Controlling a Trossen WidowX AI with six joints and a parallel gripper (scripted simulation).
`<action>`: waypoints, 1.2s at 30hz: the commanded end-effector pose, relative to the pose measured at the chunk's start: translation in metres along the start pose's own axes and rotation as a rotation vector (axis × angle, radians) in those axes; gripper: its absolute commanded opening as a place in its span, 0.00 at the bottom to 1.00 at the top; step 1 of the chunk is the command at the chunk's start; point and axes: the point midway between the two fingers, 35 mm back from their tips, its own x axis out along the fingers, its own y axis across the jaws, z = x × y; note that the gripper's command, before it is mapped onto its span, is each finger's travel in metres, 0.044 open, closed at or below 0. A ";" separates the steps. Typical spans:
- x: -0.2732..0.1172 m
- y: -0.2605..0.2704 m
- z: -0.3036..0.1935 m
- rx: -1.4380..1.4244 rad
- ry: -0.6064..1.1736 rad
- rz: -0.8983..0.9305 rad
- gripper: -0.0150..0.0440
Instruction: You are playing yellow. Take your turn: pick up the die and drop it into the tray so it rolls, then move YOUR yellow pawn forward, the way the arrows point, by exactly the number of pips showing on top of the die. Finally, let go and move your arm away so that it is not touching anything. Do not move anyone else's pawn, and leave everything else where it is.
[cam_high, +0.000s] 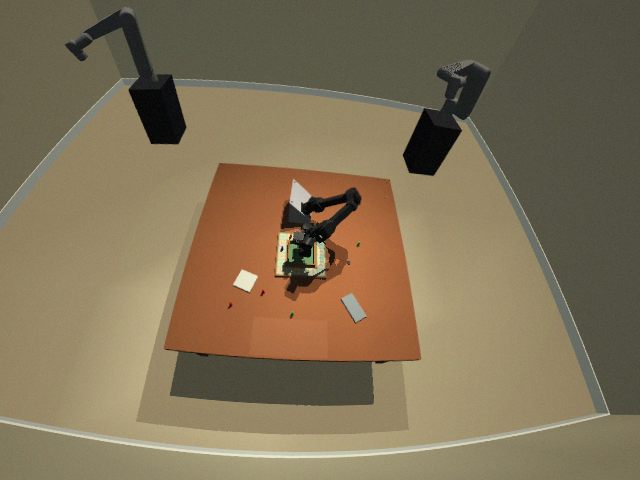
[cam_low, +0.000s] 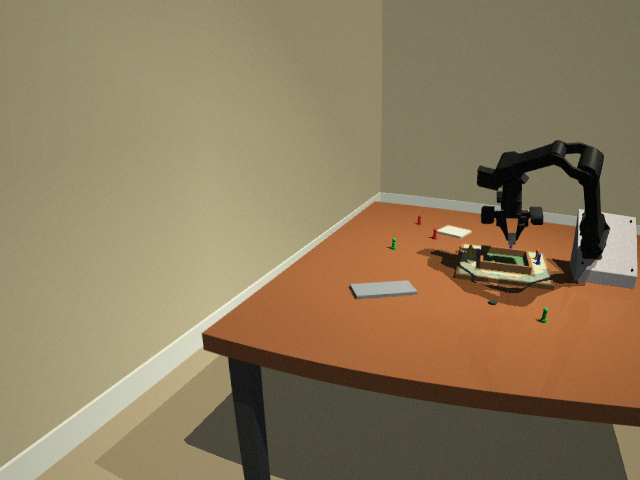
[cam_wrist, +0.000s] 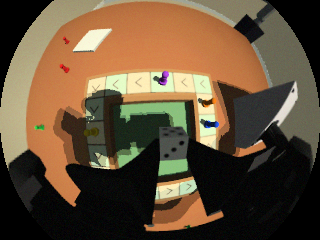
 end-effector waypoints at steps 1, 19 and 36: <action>0.002 -0.002 0.000 0.007 -0.131 -0.007 0.25; -0.011 0.002 -0.004 0.048 -0.518 0.106 0.25; -0.037 0.006 -0.016 0.045 -0.513 0.106 0.25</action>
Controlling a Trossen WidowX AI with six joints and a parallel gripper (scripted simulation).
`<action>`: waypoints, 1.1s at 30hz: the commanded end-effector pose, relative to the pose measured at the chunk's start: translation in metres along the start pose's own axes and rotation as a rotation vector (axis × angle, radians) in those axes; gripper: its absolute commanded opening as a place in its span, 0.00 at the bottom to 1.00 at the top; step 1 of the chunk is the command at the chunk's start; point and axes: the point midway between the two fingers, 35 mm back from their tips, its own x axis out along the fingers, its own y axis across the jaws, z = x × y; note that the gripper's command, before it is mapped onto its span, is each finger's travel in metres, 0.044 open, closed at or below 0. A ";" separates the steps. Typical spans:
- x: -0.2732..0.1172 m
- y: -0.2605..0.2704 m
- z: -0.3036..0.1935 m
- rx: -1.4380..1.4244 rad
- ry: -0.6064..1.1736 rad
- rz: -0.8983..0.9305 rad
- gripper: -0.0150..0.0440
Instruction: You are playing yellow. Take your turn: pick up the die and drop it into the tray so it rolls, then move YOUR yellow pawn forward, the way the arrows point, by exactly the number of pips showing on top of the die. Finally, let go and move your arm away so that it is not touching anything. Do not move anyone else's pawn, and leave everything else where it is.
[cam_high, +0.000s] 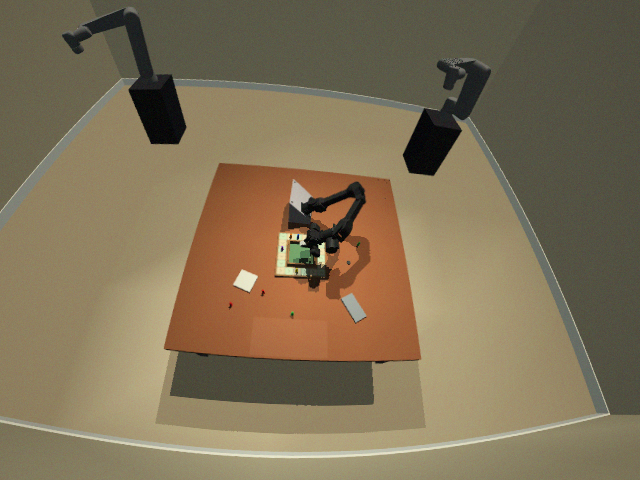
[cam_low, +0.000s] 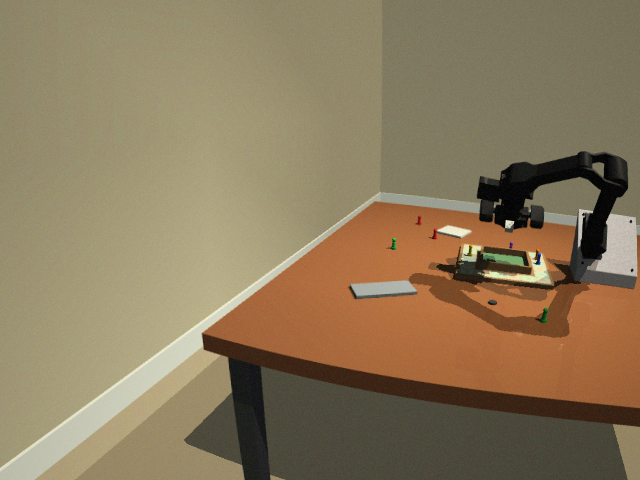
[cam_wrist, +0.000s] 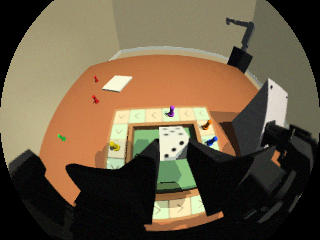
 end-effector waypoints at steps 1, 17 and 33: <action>0.000 0.000 0.000 0.000 0.000 -0.001 0.25; -0.006 0.000 0.007 0.000 -0.002 -0.001 0.70; 0.017 -0.004 0.014 -0.025 0.712 -0.052 1.00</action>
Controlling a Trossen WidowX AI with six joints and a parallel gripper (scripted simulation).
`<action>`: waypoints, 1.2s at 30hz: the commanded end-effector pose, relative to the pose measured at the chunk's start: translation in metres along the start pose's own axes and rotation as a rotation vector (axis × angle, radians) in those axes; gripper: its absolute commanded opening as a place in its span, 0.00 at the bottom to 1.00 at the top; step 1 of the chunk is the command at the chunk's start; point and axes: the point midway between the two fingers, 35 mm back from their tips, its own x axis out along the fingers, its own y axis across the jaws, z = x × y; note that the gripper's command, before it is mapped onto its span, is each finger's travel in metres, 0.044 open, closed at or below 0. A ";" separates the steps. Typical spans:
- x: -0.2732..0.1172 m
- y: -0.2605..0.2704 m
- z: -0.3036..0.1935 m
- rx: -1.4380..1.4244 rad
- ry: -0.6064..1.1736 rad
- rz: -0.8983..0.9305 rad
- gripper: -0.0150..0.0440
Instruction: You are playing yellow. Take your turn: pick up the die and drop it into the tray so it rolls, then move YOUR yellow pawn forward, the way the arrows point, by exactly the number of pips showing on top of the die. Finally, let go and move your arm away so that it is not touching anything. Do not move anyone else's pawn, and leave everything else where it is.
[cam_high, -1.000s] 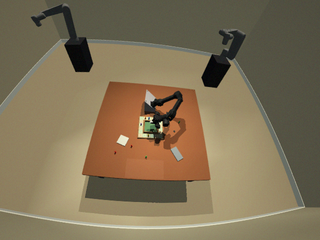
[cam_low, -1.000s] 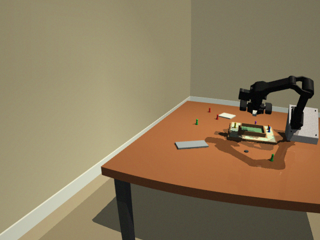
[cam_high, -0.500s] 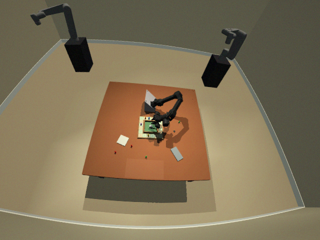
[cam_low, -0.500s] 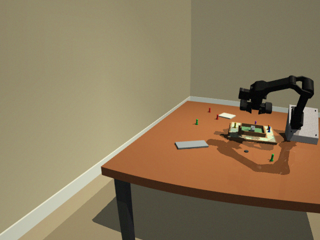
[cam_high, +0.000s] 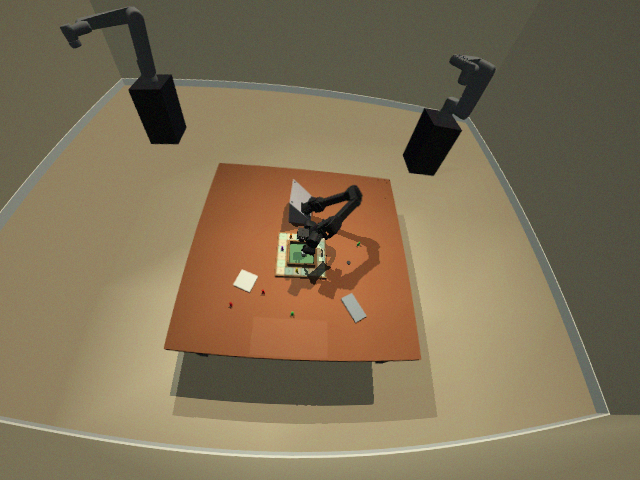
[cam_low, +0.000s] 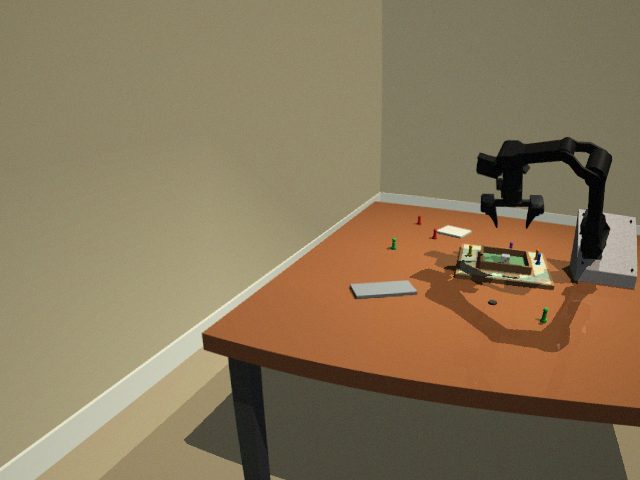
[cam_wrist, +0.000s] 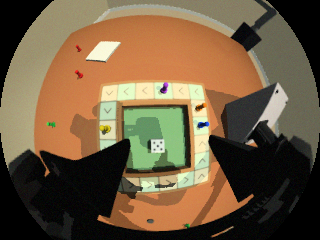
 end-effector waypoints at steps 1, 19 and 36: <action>0.012 0.004 0.004 0.013 0.356 0.072 1.00; 0.035 0.119 0.018 -1.030 0.315 0.313 0.59; 0.048 0.122 0.012 -1.047 0.314 0.318 0.59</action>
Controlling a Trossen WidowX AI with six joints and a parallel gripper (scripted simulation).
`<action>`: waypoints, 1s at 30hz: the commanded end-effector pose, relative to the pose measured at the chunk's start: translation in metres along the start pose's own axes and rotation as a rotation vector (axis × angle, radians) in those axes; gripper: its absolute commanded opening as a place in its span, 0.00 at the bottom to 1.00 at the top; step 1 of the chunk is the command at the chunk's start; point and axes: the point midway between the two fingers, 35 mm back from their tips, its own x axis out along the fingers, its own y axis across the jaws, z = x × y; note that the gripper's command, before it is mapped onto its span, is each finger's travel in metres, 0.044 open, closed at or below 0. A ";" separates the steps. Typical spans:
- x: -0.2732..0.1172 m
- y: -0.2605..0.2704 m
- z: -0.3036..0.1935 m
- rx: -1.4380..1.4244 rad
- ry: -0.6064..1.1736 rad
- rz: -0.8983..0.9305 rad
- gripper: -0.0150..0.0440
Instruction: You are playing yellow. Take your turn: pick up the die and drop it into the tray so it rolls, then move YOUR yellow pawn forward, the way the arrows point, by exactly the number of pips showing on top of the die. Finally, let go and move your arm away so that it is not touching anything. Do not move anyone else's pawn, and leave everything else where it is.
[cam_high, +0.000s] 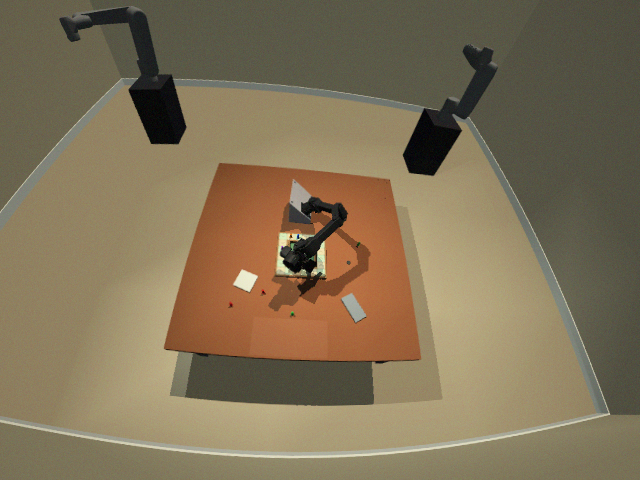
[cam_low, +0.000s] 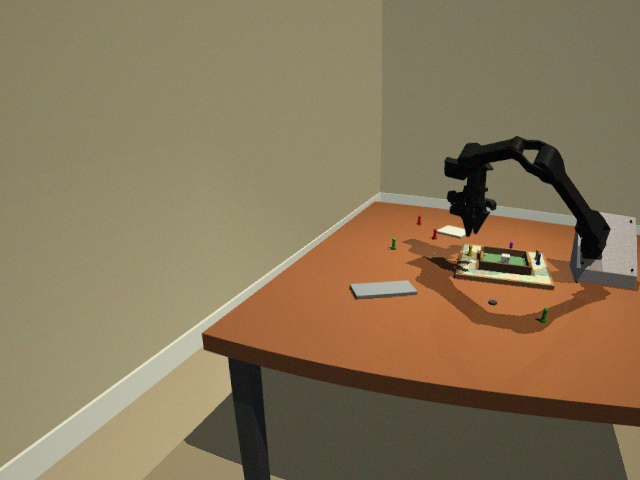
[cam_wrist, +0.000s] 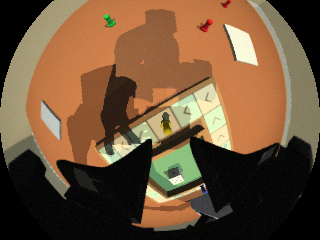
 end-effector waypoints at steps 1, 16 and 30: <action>0.013 0.001 -0.001 -0.001 0.010 0.003 0.59; 0.032 0.001 -0.001 -0.001 0.010 0.003 0.59; 0.054 0.001 -0.003 -0.001 0.010 0.005 0.59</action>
